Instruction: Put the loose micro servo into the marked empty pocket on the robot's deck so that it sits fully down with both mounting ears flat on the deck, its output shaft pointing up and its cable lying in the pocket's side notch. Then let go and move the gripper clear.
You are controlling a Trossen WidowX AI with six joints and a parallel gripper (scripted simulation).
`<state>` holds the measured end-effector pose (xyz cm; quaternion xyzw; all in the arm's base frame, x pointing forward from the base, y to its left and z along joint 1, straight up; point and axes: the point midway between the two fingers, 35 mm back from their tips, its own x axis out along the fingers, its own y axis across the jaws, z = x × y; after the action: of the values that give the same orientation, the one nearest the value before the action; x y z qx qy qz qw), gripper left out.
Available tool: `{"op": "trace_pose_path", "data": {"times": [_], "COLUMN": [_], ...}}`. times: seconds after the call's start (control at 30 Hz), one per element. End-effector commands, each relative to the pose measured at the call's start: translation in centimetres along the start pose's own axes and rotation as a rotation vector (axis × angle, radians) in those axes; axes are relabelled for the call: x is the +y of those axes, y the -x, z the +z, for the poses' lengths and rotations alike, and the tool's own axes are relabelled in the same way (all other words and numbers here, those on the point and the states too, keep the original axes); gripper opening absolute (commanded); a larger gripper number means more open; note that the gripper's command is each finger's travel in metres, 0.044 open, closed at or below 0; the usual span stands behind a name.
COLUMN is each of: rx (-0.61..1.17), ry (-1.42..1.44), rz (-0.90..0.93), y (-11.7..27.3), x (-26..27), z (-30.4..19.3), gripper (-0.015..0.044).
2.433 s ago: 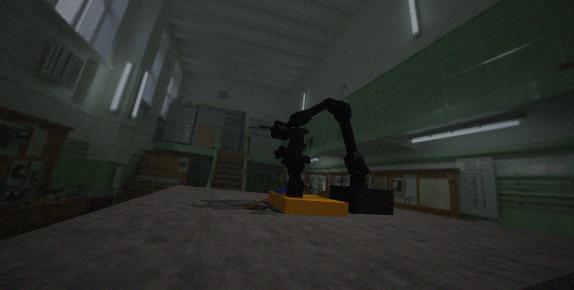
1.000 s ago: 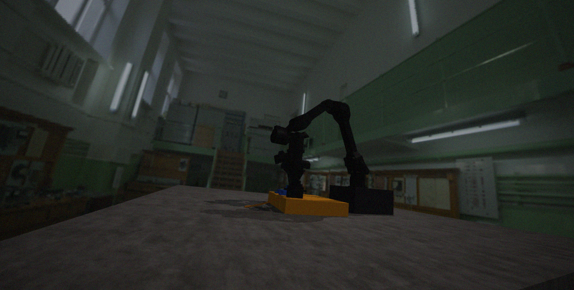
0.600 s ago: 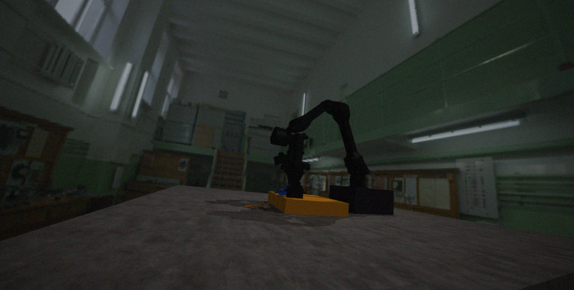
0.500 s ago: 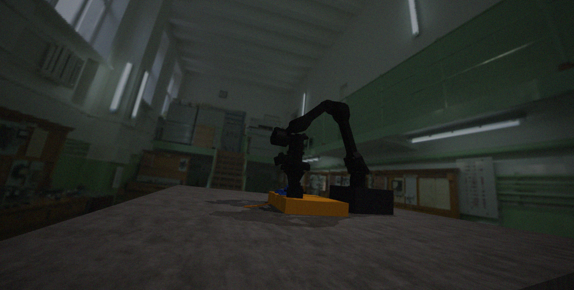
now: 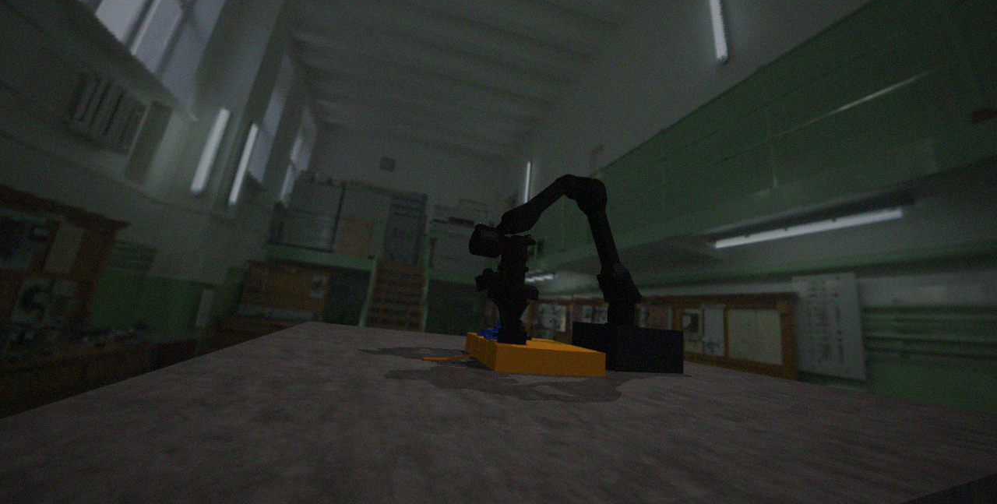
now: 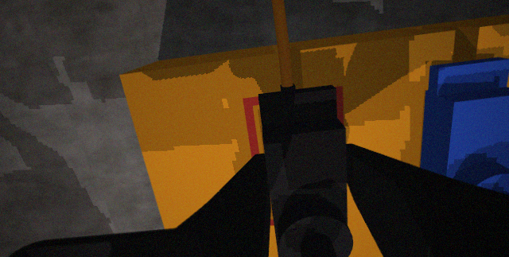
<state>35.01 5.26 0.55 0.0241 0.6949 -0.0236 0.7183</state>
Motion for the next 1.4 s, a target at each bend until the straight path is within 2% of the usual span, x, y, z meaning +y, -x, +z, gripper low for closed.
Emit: {"op": "trace_pose_path", "data": {"times": [0.0, 0.8, 1.03, 1.17, 1.3, 1.37], "rx": [0.004, 0.004, 0.004, 0.004, 0.004, 0.004], "ry": [0.002, 0.002, 0.002, 0.002, 0.002, 0.002], "rz": [-0.001, -0.001, -0.001, -0.001, -0.001, -0.001], "y": [-0.4, -1.5, -1.1, -0.8, 2.1, 2.4], "x": [0.0, 0.0, 0.0, 0.0, 0.0, -0.1], "z": [-0.1, -0.1, 0.0, 0.0, -0.2, -0.5], "gripper": [0.0, 0.0, 0.0184, 0.0187, 0.0187, 0.0187]}}
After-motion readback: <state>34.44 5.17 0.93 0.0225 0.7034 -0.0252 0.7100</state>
